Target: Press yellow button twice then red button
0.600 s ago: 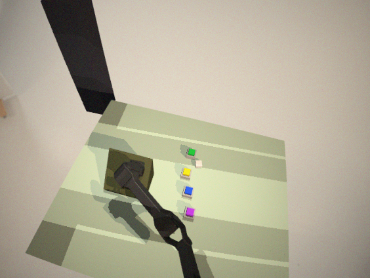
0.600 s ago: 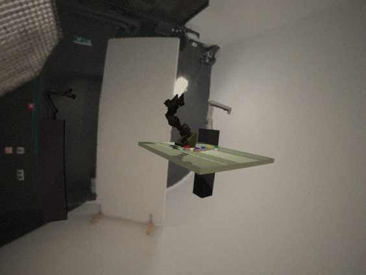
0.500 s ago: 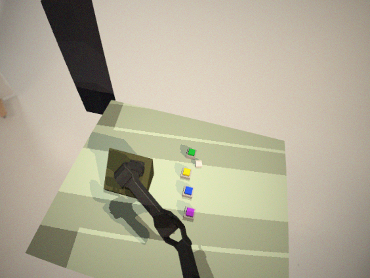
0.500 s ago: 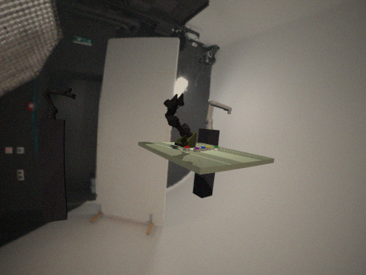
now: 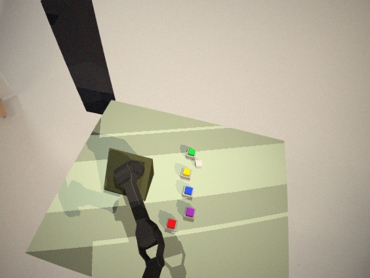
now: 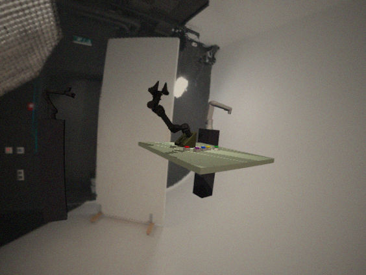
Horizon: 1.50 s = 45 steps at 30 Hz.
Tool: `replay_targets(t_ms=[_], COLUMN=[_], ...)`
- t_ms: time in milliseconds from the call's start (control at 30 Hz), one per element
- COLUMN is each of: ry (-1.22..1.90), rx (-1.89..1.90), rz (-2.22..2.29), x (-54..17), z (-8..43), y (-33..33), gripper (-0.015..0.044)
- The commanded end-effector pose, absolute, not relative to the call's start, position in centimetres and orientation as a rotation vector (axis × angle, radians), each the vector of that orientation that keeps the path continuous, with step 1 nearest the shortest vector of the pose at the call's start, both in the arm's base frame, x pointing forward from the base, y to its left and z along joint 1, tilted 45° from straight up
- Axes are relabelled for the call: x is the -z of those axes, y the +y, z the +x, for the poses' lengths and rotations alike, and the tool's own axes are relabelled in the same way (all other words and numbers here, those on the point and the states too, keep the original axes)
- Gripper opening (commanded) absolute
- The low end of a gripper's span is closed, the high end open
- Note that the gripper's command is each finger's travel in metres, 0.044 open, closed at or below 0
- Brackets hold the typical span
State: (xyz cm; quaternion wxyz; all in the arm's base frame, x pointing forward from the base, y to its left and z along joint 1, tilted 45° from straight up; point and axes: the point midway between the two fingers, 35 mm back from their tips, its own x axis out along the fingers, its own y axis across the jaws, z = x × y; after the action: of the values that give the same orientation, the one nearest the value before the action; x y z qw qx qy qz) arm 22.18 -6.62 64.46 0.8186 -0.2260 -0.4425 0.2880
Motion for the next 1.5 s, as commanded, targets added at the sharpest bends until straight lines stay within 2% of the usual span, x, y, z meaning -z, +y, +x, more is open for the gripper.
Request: replay_targets(t_ms=[0, 333, 633, 867, 1067, 1267, 1467], ry=[-0.958, -0.862, -0.606, -0.306, -0.004, 0.316, 0.637], rx=[-0.654, -0.767, -0.853, -0.861, -0.804, -0.682, -0.489], rz=[-0.545, -0.707, -0.854, -0.932, -0.958, -0.943, -0.889], x=[-65.7, -64.0, -56.5, -47.5, -38.5, -29.0, -19.6], z=[16.6, 7.3, 5.4, 8.4, 13.0, 18.1, 22.7], y=[-2.4, 10.5, 23.4, 31.1, 34.6, 34.8, 31.9], gripper=[0.0400, 0.0400, 0.0400, 0.0400, 0.0400, 0.0400, 0.0400])
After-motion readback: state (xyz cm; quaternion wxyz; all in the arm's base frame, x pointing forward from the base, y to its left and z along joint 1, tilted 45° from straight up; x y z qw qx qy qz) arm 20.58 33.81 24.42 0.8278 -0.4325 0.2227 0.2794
